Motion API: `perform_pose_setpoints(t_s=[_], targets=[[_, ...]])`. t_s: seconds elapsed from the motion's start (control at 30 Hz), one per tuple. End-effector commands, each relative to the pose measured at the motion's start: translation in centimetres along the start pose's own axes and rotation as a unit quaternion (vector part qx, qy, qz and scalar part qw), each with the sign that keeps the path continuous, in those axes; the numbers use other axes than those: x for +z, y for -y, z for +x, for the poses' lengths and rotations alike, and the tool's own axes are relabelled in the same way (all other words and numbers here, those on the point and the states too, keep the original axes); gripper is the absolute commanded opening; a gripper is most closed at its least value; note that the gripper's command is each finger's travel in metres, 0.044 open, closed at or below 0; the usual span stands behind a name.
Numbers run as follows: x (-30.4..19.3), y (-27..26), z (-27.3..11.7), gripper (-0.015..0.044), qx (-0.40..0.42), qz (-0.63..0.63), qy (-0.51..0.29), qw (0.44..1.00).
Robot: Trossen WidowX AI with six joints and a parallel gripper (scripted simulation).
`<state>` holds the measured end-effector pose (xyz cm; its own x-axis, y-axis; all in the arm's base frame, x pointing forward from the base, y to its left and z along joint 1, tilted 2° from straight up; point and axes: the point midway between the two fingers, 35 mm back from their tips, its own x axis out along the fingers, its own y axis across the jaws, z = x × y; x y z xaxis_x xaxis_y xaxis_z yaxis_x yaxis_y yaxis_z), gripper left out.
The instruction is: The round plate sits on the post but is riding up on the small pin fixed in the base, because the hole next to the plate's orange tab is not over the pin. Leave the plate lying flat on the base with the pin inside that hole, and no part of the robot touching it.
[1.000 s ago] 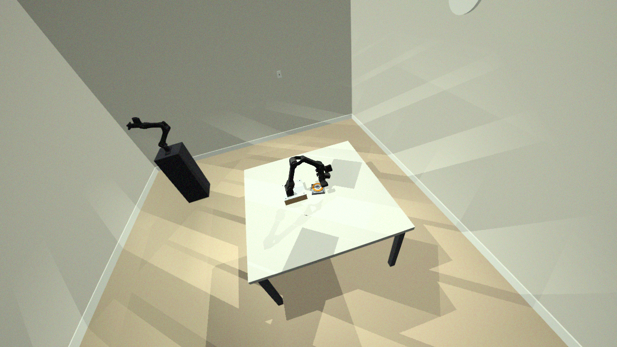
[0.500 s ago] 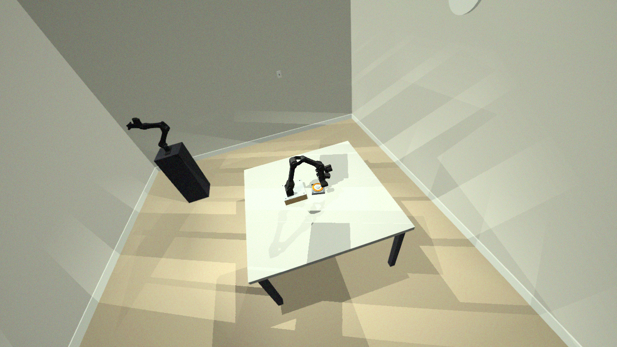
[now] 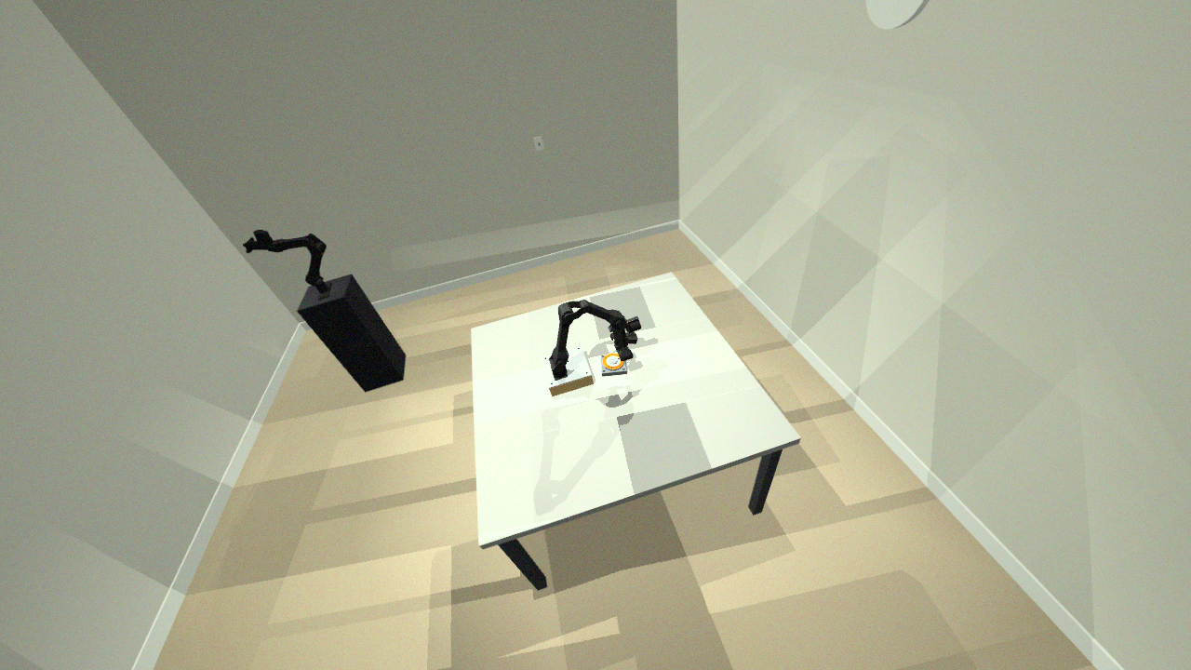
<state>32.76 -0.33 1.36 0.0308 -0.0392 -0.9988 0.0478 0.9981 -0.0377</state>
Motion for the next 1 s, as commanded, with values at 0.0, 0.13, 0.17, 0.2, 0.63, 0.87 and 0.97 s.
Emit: perform_pose_setpoints(t_s=[0.0,0.13,0.17,0.2,0.63,0.87,0.97], targets=[[-0.09,-0.79,0.1,0.0,0.007,-0.003,-0.003,1.0],[-0.12,-0.98,0.1,0.0,0.007,-0.003,-0.003,1.0],[-0.12,-1.04,0.1,0.0,0.007,-0.003,-0.003,1.0],[-0.13,-1.09,0.1,0.0,0.007,-0.003,-0.003,1.0],[-0.15,-1.21,0.1,0.0,0.007,-0.003,-0.003,1.0],[-0.16,-1.23,0.1,0.0,0.007,-0.003,-0.003,1.0],[-0.16,-1.24,0.1,0.0,0.007,-0.003,-0.003,1.0]])
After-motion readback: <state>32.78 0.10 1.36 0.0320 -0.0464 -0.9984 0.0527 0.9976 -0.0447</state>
